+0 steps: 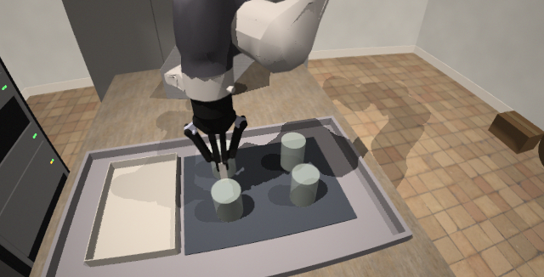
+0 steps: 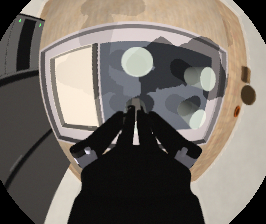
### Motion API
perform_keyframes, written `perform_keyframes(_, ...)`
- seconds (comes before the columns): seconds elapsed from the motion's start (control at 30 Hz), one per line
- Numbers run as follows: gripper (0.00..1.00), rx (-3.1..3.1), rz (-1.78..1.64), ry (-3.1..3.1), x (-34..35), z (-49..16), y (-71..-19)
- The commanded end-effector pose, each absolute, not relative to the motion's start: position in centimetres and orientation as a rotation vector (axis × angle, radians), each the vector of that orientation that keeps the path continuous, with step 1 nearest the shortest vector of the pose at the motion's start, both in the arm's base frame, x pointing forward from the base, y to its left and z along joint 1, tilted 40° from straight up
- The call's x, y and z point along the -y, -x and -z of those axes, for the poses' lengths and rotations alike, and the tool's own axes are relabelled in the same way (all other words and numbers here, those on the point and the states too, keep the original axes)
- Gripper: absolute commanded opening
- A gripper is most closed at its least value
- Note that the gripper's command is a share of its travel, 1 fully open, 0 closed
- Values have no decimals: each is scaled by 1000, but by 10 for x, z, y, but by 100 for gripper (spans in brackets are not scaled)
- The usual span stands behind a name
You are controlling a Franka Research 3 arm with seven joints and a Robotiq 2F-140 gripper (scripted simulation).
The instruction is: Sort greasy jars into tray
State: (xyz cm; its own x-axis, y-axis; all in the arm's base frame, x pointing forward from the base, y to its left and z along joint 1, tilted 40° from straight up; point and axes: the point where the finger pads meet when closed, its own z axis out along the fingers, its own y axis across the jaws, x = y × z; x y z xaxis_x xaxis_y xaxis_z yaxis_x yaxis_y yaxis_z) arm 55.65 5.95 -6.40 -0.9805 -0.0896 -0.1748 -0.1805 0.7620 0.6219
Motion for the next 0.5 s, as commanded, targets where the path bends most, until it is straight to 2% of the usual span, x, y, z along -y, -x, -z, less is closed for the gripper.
perform_keyframes(0.0, 0, -2824, -1018, 210, -59, 63, -558)
perform_keyframes(0.47, 0, -2824, -1018, 210, -58, 61, -559)
